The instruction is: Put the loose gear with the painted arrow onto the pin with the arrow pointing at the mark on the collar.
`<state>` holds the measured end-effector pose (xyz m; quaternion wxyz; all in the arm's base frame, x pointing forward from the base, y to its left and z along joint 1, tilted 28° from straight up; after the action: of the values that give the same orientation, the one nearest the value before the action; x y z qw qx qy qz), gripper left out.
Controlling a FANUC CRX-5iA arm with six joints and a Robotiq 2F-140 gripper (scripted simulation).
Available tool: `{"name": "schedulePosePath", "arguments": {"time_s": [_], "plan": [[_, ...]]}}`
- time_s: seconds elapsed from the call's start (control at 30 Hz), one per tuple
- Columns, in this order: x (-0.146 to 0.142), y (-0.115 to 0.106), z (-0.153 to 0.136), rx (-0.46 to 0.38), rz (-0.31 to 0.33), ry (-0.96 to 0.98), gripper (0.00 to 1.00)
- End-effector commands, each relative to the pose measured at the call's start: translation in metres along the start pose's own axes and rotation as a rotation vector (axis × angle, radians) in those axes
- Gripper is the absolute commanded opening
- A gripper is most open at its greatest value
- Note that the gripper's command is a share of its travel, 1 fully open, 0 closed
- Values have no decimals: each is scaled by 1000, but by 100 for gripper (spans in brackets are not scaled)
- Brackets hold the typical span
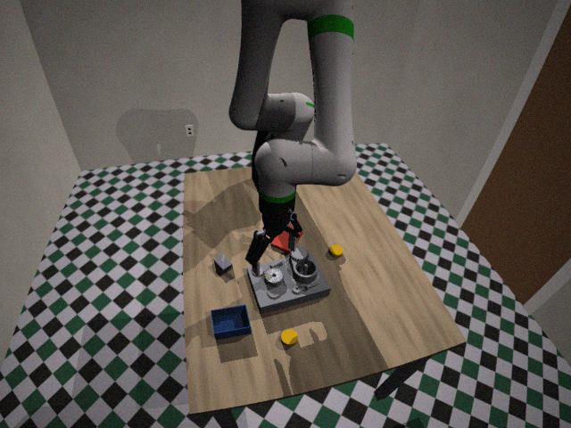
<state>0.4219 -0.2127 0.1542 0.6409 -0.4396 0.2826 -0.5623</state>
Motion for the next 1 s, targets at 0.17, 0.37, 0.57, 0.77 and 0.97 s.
{"name": "schedulePosePath", "arguments": {"time_s": [0.17, 0.37, 0.57, 0.77, 0.97], "plan": [[0, 0, 0, 0, 0, 43, 100], [0, 0, 0, 0, 0, 233, 100], [0, 0, 0, 0, 0, 543, 100], [0, 0, 0, 0, 0, 804, 100], [0, 0, 0, 0, 0, 1055, 100]]}}
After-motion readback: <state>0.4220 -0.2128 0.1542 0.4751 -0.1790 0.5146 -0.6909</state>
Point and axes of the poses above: the point where the finger pads meet when closed, its own y axis out along the fingers, its own x axis across the jaws, z = x × y, the point moved 6 cm from there along -y, back along the fingers, and after that the axes turned 6 degrees about y, right-handed, at the moved point
